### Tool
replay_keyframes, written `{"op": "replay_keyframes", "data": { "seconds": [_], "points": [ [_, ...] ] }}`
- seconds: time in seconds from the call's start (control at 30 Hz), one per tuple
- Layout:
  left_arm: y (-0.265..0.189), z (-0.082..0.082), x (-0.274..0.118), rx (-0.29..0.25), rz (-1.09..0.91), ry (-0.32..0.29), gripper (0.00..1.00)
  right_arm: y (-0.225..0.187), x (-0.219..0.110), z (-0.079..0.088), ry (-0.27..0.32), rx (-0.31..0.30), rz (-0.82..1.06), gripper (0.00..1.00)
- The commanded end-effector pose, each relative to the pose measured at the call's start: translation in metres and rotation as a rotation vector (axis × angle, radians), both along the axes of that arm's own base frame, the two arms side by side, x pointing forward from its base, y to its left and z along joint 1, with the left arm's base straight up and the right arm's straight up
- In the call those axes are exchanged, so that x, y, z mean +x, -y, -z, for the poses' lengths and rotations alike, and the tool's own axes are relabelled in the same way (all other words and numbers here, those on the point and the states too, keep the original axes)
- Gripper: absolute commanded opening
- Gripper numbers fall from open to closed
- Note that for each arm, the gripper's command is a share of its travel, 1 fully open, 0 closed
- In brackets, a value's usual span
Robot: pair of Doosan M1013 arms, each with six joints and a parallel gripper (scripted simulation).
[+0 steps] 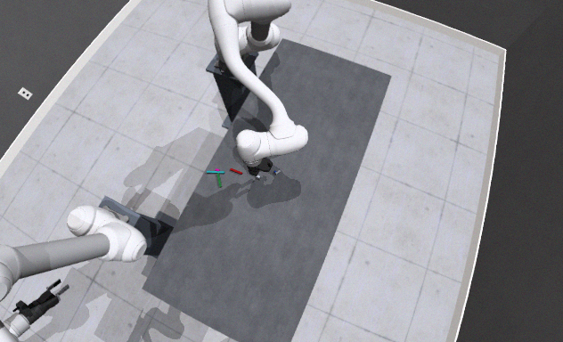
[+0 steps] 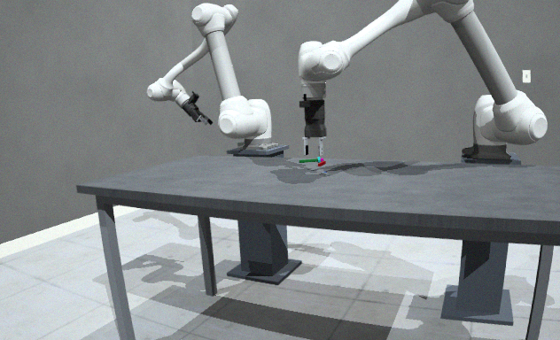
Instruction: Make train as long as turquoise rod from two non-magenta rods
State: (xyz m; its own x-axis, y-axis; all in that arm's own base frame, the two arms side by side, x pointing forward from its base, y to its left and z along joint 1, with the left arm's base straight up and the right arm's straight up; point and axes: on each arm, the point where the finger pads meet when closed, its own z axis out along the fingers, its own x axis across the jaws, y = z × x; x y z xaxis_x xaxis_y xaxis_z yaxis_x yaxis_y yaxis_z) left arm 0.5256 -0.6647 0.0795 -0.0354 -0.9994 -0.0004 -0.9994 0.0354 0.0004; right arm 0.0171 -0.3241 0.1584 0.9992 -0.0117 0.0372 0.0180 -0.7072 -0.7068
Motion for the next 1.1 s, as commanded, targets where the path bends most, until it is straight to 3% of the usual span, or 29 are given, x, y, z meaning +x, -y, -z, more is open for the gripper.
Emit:
{"op": "replay_keyframes", "data": {
  "seconds": [0.0,1.07],
  "points": [
    [-0.001,-0.002,-0.003,-0.002,0.094,0.002,1.00,0.000,0.000,0.000,0.000,-0.001,0.000,1.00],
    [-0.025,-0.002,-0.056,-0.001,1.171,0.002,1.00,0.000,0.000,0.000,0.000,-0.001,0.000,1.00]
  ]
}}
